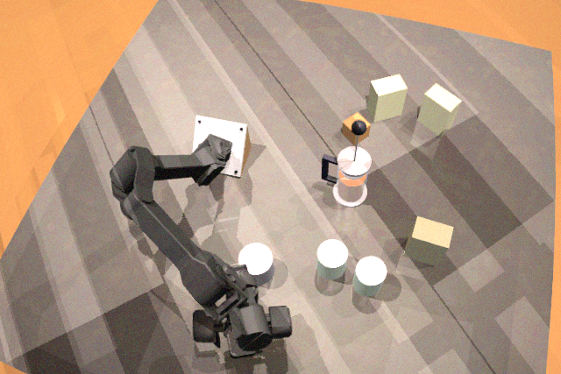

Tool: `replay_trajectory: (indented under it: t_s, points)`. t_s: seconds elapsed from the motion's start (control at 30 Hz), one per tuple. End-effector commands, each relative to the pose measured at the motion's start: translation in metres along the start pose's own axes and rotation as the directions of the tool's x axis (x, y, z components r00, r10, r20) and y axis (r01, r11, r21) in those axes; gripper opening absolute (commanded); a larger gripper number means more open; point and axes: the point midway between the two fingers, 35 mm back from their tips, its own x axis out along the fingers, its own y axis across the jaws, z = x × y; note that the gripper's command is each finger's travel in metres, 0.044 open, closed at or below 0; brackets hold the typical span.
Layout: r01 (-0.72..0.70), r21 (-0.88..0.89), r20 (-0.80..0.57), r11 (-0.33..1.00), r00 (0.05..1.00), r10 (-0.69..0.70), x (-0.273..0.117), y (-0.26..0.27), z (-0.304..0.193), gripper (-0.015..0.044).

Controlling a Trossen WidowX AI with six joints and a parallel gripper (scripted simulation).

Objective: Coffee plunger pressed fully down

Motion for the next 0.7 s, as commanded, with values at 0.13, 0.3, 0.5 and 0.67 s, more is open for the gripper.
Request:
replay_trajectory:
  t_s: [0.13, 0.3, 0.5, 0.67]
  points:
    - [-0.234, -0.208, 0.040, 0.950, 0.968, 0.247, -0.075, 0.112, -0.024, 0.0440]
    - [-0.350, -0.328, 0.061, 0.877, 0.919, 0.389, -0.134, 0.160, -0.050, 0.0440]
    - [-0.440, -0.475, 0.088, 0.762, 0.838, 0.539, -0.212, 0.198, -0.090, 0.0440]
    - [-0.468, -0.598, 0.113, 0.651, 0.755, 0.646, -0.277, 0.209, -0.130, 0.0440]
